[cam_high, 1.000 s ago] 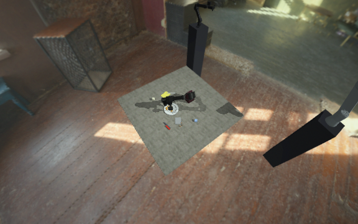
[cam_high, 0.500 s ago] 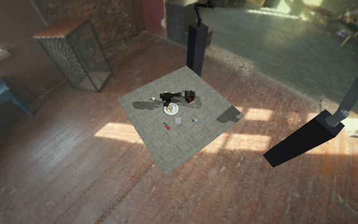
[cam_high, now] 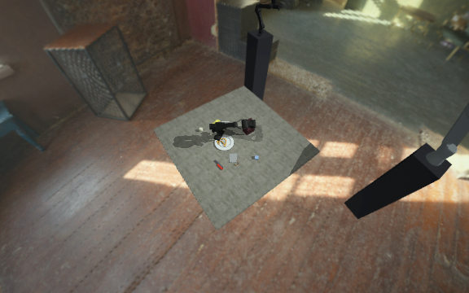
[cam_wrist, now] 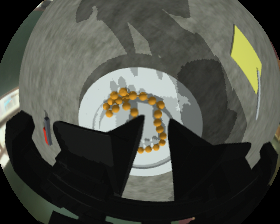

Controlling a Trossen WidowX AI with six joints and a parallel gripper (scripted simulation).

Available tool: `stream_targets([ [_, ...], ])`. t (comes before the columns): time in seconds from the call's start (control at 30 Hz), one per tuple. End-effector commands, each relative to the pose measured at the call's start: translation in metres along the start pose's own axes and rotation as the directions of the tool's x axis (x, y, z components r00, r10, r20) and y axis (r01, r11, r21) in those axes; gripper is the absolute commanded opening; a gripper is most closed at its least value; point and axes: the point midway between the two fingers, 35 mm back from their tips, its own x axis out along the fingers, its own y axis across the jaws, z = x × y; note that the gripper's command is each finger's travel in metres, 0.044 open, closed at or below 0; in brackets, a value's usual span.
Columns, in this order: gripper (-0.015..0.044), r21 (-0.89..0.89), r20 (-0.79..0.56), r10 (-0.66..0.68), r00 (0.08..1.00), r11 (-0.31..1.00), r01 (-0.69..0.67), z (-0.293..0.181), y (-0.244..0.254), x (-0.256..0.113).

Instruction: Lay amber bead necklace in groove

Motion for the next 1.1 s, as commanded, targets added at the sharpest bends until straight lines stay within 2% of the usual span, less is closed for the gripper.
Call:
stream_targets([
  [0.0, 0.012, 0.01, -0.008, 0.002, 1.0, 1.0, -0.001, -0.001, -0.001, 0.008],
  [0.5, 0.012, 0.017, -0.014, 0.0, 1.0, 1.0, 0.001, -0.002, -0.003, 0.026],
  [0.67, 0.0, 0.008, -0.009, -0.004, 1.0, 1.0, 0.004, -0.002, -0.002, 0.024],
  [1.07, 0.0, 0.008, -0.009, -0.004, 1.0, 1.0, 0.004, -0.002, -0.002, 0.024],
])
